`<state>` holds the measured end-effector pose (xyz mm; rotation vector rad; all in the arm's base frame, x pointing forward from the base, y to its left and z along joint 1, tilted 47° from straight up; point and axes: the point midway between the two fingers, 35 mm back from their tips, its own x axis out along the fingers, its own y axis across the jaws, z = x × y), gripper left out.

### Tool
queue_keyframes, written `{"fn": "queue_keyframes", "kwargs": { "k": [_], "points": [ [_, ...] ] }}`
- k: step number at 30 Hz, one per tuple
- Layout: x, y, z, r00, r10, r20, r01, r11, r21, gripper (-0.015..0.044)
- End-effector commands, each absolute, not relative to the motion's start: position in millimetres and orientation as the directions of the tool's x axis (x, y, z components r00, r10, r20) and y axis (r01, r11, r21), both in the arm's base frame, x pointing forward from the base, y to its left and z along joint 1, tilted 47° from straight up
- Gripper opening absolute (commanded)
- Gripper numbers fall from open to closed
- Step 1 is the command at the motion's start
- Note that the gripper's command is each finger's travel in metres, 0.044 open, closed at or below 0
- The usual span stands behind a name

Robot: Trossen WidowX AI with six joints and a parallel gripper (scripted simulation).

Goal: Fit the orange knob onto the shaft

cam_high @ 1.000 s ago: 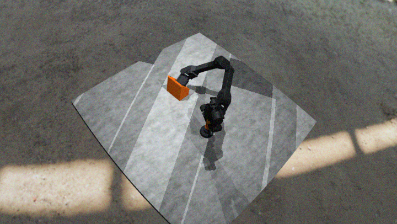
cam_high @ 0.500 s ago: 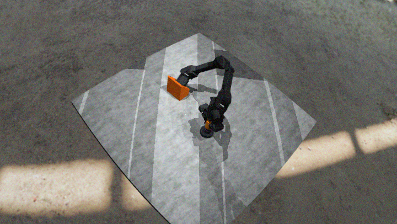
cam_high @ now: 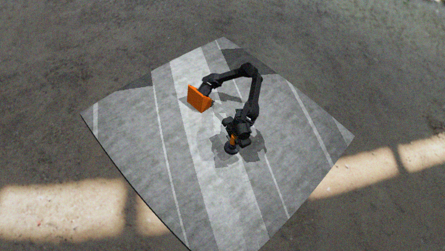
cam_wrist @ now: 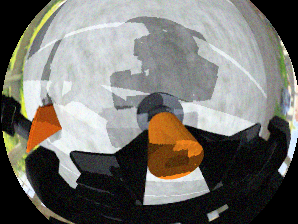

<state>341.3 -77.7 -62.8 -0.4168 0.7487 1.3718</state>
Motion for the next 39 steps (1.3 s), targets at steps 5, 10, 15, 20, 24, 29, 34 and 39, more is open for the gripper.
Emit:
{"fn": "queue_keyframes", "kwargs": {
  "k": [5, 10, 15, 20, 24, 29, 34, 39],
  "points": [
    [342.1, -77.1, -63.6, 0.025, 0.723, -0.691, -0.974, 0.174, 0.147, 0.0000],
    [342.1, -79.0, -61.7, 0.025, 0.723, -0.691, -0.974, 0.174, 0.147, 0.0000],
    [342.3, -80.6, -59.6, 0.025, 0.722, -0.691, -0.976, 0.168, 0.140, 0.0000],
    [342.4, -80.2, -60.2, 0.025, 0.723, -0.691, -0.998, 0.059, 0.026, 0.0000],
    [341.7, -78.7, -61.9, 0.025, 0.723, -0.691, -1.000, 0.031, -0.004, 0.0000],
    [341.4, -77.8, -62.7, 0.025, 0.723, -0.691, -1.000, 0.031, -0.004, 0.0000],
    [341.9, -77.5, -62.9, 0.025, 0.723, -0.691, -1.000, 0.031, -0.004, 0.0000],
    [342.1, -77.2, -63.2, 0.025, 0.723, -0.691, -1.000, 0.031, -0.004, 0.0000]
  ]
}}
